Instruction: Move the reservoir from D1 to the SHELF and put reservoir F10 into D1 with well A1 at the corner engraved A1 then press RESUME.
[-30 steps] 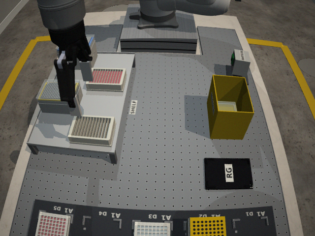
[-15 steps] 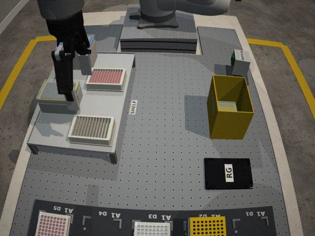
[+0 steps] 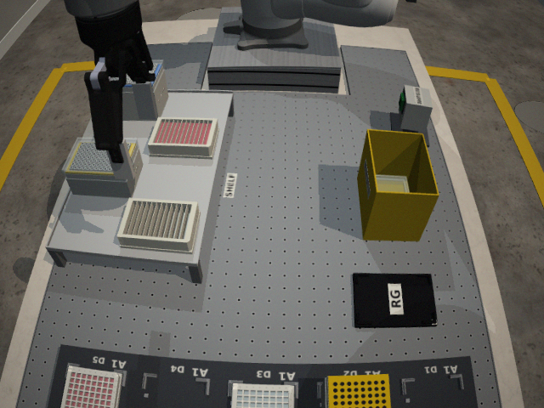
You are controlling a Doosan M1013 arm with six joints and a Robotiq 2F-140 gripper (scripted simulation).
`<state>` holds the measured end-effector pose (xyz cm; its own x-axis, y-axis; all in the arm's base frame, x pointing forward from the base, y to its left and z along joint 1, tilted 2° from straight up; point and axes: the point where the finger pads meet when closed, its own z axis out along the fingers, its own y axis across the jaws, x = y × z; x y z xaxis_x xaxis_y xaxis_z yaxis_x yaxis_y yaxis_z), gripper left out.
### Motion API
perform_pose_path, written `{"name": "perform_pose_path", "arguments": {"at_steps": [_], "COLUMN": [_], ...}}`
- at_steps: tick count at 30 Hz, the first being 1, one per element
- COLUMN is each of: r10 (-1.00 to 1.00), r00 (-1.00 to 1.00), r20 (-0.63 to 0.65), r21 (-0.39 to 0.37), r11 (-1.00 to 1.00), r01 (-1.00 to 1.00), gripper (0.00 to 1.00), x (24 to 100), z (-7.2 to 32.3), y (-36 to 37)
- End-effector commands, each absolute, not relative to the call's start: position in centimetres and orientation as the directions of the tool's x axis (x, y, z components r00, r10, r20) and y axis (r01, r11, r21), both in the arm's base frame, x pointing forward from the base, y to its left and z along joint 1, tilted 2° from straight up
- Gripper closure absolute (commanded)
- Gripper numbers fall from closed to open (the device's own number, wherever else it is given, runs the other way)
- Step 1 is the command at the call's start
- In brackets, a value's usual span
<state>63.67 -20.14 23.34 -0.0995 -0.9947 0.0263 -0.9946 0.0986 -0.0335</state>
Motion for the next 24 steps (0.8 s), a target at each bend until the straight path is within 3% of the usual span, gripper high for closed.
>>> {"name": "perform_pose_path", "arguments": {"at_steps": [1, 24], "r10": [-0.995, -0.995], "r00": [-0.100, -0.100], "r20": [0.026, 0.026], "r21": [-0.034, -0.034], "r11": [0.099, 0.099], "r01": [-0.995, -0.995], "gripper": [0.23, 0.23], "x": [63.7, 65.1], "z": [23.9, 26.6], "y": [-20.1, -20.1]}}
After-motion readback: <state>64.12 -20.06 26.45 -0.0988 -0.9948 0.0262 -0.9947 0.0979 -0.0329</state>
